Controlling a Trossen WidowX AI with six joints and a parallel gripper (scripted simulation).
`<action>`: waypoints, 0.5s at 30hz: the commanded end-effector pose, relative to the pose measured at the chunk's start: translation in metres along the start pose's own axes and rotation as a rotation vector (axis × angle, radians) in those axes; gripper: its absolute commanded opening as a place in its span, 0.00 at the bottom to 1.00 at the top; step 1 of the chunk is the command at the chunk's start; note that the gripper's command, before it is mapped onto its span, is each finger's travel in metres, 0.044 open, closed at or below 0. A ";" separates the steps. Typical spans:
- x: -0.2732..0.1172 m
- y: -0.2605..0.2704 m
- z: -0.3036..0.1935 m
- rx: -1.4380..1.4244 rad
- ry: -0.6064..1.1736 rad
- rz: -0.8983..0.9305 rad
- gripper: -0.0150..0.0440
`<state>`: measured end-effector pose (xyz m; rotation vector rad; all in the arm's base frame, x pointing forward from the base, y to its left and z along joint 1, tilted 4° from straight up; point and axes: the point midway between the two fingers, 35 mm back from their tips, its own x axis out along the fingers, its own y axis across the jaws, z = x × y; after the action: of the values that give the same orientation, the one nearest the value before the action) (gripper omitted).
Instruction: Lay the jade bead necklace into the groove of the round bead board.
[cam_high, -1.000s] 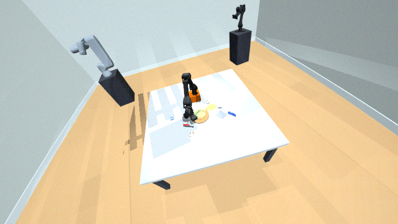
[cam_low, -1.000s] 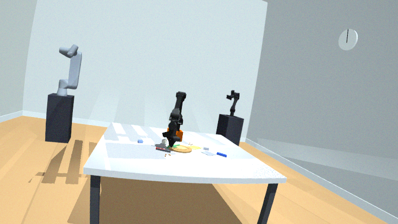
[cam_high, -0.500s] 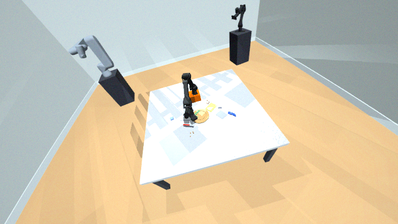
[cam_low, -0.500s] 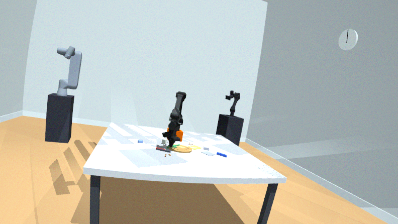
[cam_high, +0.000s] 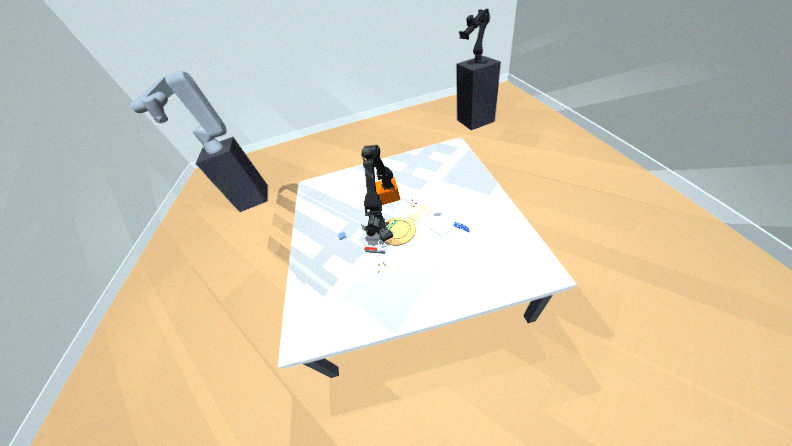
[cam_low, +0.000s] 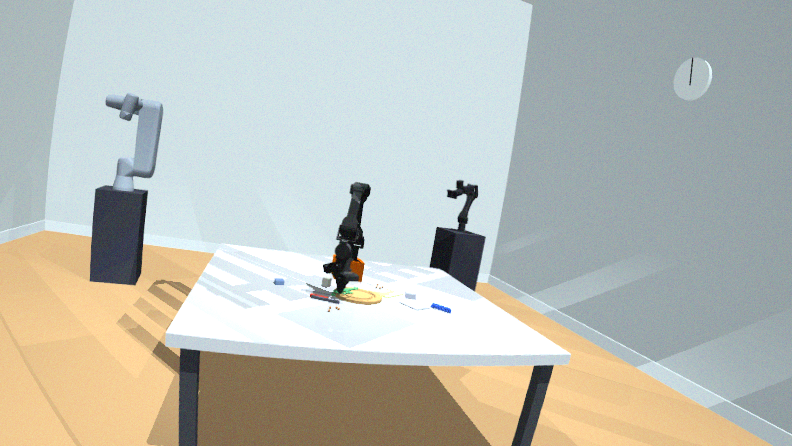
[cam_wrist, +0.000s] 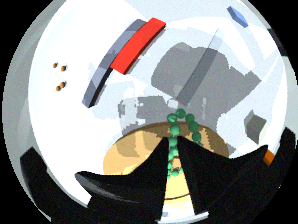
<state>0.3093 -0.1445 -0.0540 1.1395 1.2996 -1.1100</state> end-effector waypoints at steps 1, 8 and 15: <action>0.000 0.000 0.000 0.000 0.000 0.000 0.25; 0.000 0.000 0.000 0.000 0.000 0.000 0.25; -0.011 0.000 0.000 0.002 0.000 -0.003 0.25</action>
<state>0.3075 -0.1437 -0.0512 1.1391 1.3084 -1.1138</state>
